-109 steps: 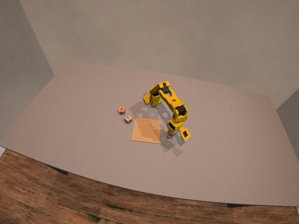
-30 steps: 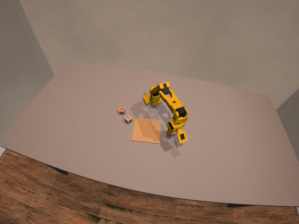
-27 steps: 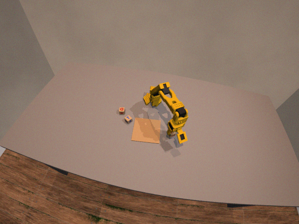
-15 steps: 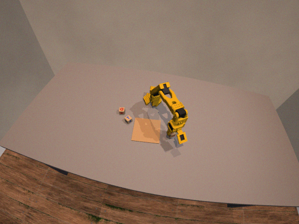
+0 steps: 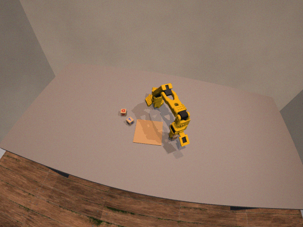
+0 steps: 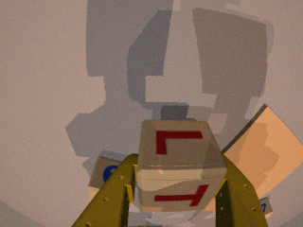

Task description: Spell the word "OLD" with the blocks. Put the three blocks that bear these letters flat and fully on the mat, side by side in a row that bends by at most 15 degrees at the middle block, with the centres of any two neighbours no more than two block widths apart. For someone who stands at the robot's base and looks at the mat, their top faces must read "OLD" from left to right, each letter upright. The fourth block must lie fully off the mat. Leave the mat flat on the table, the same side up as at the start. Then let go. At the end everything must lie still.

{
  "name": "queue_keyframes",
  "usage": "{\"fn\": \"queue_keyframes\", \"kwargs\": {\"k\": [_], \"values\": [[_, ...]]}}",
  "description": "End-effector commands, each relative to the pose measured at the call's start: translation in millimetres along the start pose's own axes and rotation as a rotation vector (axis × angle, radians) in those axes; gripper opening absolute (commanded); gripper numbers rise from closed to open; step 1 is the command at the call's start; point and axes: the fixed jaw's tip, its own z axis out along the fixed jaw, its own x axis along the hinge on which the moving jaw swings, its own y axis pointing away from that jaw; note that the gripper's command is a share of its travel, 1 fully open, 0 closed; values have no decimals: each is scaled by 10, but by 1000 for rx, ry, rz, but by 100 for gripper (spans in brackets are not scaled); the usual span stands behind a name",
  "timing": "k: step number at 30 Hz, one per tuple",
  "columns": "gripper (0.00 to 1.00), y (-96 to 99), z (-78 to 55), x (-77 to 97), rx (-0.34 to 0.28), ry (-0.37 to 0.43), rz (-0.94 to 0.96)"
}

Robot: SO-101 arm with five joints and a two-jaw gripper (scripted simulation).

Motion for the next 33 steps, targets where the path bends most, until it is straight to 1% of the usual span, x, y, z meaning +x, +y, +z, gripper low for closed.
{"fn": "queue_keyframes", "kwargs": {"k": [1, 12, 20, 33], "values": [[0, 16, -140, -78, -4, -87, 0], [0, 16, -117, -80, -4, -87, 0], [0, 16, -68, -85, -4, -87, 0], [0, 16, -35, -88, -4, -87, 0]]}}
